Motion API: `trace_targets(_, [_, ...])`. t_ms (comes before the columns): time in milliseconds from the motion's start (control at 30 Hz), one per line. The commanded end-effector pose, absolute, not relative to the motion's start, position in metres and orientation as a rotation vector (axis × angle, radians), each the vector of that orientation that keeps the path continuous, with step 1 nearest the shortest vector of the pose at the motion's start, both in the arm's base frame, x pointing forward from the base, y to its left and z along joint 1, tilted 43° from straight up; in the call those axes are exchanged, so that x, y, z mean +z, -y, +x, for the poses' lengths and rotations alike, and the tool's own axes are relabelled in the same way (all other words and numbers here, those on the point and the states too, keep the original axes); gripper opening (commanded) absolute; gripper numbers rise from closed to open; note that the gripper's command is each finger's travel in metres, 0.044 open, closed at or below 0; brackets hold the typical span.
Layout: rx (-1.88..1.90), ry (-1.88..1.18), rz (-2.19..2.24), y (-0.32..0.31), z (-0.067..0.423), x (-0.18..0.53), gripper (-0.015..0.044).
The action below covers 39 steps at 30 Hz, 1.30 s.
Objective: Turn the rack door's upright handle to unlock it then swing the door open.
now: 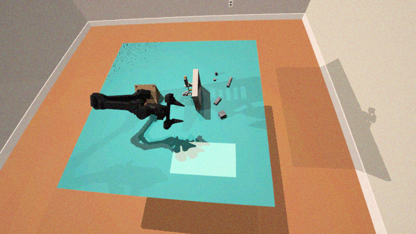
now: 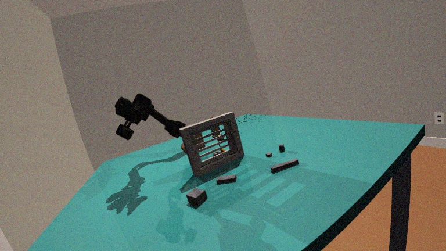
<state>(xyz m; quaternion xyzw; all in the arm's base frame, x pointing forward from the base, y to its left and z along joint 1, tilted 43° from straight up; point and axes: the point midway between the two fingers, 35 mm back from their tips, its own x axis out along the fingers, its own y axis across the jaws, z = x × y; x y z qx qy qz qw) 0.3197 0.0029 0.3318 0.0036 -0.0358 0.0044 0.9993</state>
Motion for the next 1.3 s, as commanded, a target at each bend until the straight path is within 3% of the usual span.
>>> trace_targets(0, [0.009, 0.067, 0.009, -0.003, 0.32, 0.331, 0.0374])
trace_targets(133, [0.019, -0.026, 0.044, -0.012, 0.332, 0.317, 0.0283])
trace_targets(733, [0.051, -0.449, 0.125, -0.077, 0.364, 0.244, 0.0283])
trace_targets(1267, [-0.038, -0.843, 0.062, -0.126, 0.359, 0.173, 0.0283])
